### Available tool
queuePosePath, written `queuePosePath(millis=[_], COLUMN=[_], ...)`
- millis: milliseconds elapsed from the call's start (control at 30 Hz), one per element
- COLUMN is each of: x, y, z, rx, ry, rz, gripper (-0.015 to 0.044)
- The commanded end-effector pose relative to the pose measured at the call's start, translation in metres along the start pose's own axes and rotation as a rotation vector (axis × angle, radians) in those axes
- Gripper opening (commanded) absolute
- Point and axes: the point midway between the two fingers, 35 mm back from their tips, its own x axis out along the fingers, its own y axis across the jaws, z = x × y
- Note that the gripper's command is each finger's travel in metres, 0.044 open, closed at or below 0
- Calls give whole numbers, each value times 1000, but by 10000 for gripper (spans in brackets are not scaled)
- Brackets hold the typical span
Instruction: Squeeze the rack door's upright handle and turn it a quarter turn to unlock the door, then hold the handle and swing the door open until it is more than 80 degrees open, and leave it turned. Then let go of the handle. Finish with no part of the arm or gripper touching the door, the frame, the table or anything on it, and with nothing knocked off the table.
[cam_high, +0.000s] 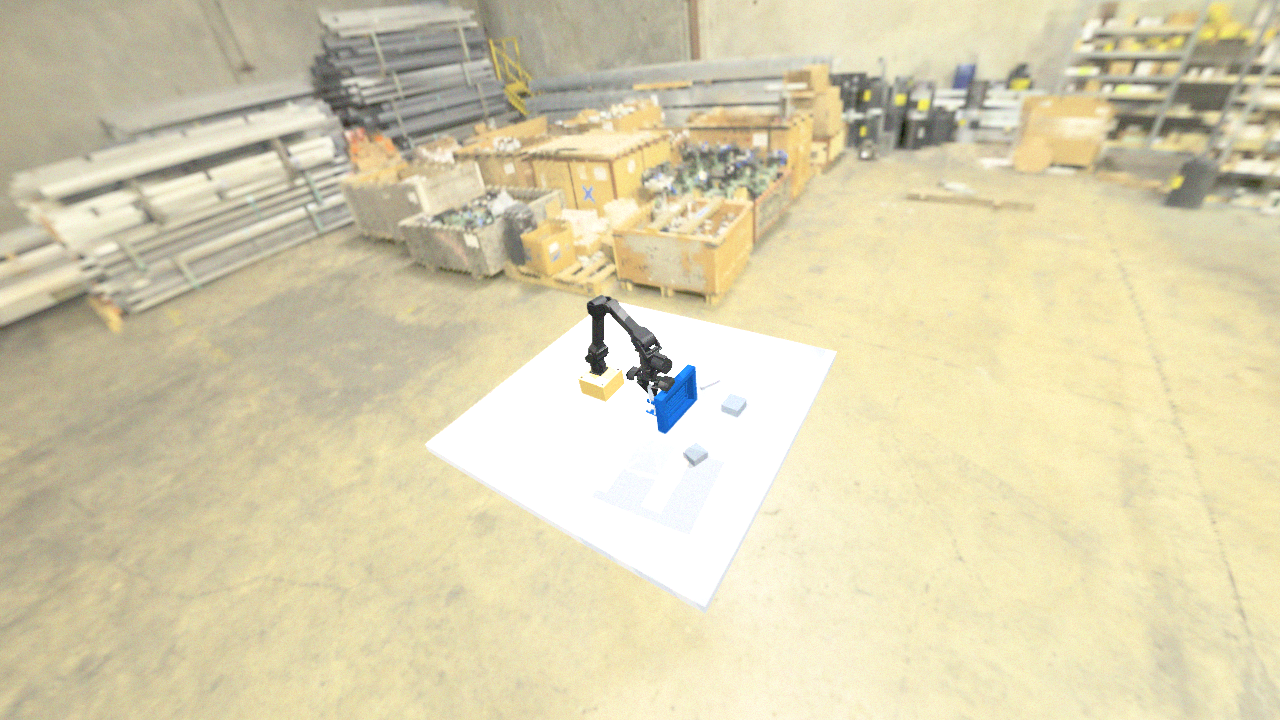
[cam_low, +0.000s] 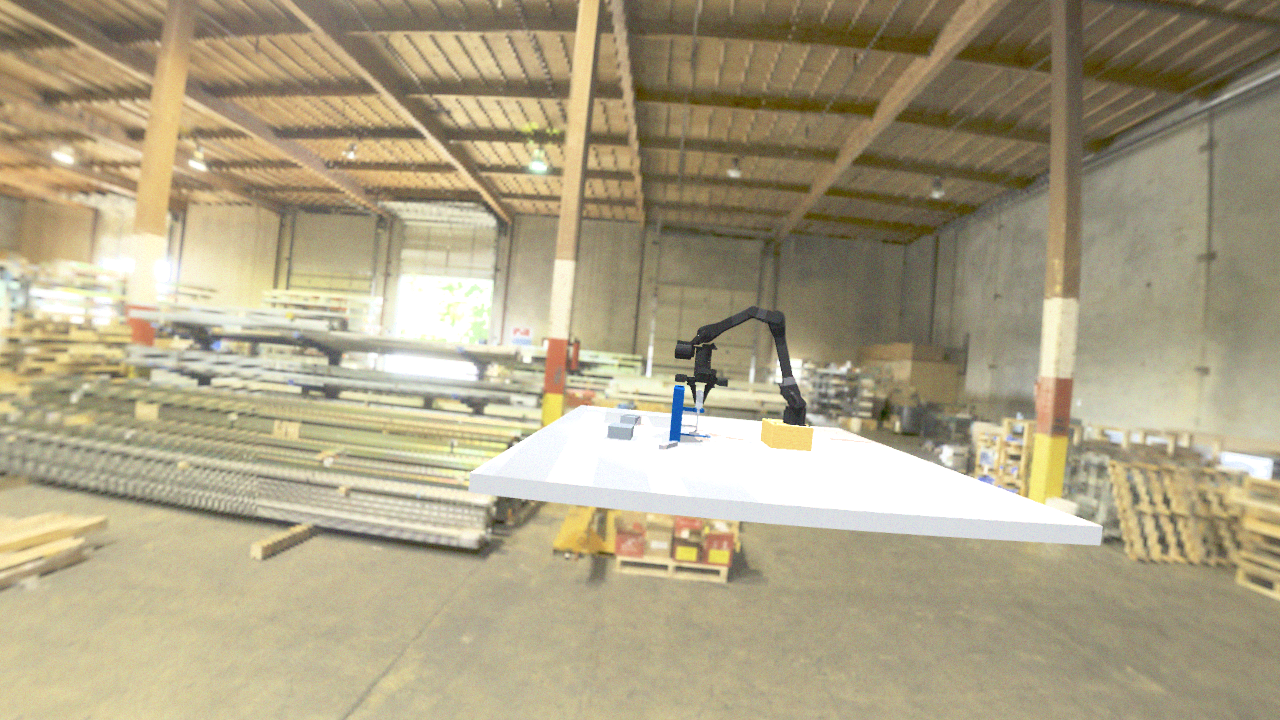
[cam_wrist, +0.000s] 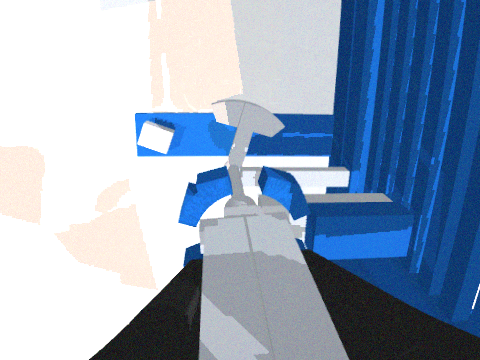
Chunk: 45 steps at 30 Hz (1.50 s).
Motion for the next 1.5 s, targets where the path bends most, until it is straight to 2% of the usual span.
queuePosePath(millis=[0, 667, 1467], x=[-1, -1, 0], y=[6, 31, 67], z=[3, 20, 60], rx=[74, 464, 848], ry=[-1, -1, -2], rz=[4, 6, 11], gripper=[24, 24, 24])
